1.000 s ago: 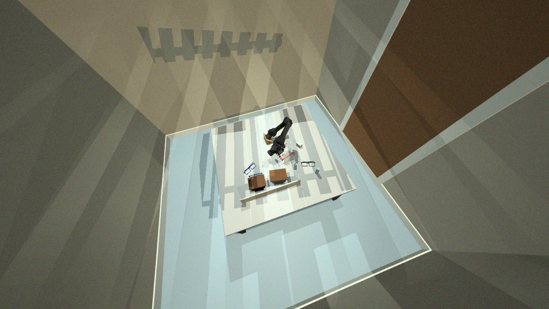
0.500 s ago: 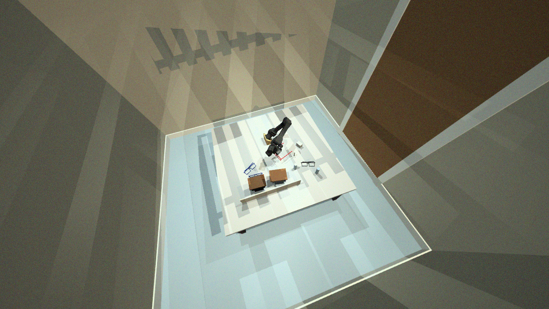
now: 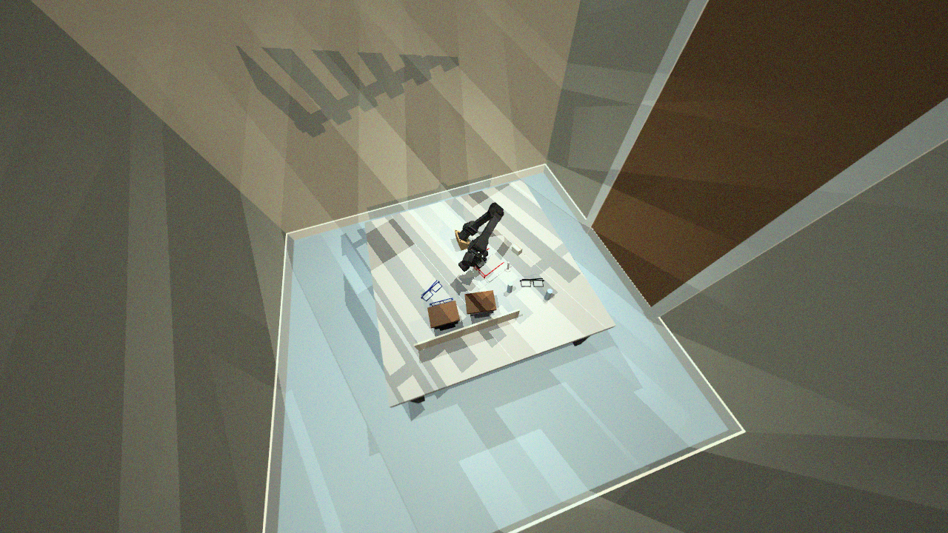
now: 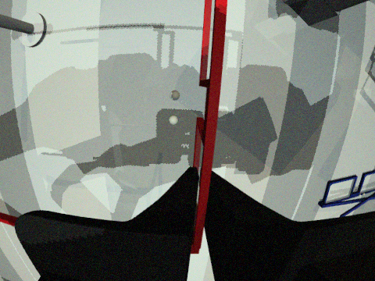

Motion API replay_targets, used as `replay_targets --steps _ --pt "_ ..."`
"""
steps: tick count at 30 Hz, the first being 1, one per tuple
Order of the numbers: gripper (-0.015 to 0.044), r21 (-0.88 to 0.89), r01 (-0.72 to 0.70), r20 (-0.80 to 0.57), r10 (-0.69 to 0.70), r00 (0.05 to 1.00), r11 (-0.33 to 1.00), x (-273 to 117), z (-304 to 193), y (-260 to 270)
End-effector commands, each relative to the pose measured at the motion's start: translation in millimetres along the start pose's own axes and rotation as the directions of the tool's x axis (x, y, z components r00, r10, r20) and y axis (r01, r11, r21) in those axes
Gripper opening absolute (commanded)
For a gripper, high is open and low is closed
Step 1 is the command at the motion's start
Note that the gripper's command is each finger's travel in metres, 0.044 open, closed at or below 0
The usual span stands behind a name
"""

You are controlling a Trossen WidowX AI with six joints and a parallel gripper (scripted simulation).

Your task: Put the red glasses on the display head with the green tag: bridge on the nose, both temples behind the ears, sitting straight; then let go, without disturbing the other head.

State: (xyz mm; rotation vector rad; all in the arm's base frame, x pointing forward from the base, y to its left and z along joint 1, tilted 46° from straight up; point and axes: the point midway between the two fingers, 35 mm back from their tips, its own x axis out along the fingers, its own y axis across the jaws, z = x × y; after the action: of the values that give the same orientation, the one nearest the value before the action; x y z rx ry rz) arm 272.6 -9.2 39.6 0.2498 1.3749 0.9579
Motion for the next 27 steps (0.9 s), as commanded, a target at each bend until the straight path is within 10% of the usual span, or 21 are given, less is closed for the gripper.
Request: replay_targets --steps 1,27 --pt "0.0000 0.006 -0.007 0.002 0.007 1.000 1.000 5 0 0" --pt "0.0000 0.006 -0.006 0.002 0.006 1.000 1.000 29 1 -1"
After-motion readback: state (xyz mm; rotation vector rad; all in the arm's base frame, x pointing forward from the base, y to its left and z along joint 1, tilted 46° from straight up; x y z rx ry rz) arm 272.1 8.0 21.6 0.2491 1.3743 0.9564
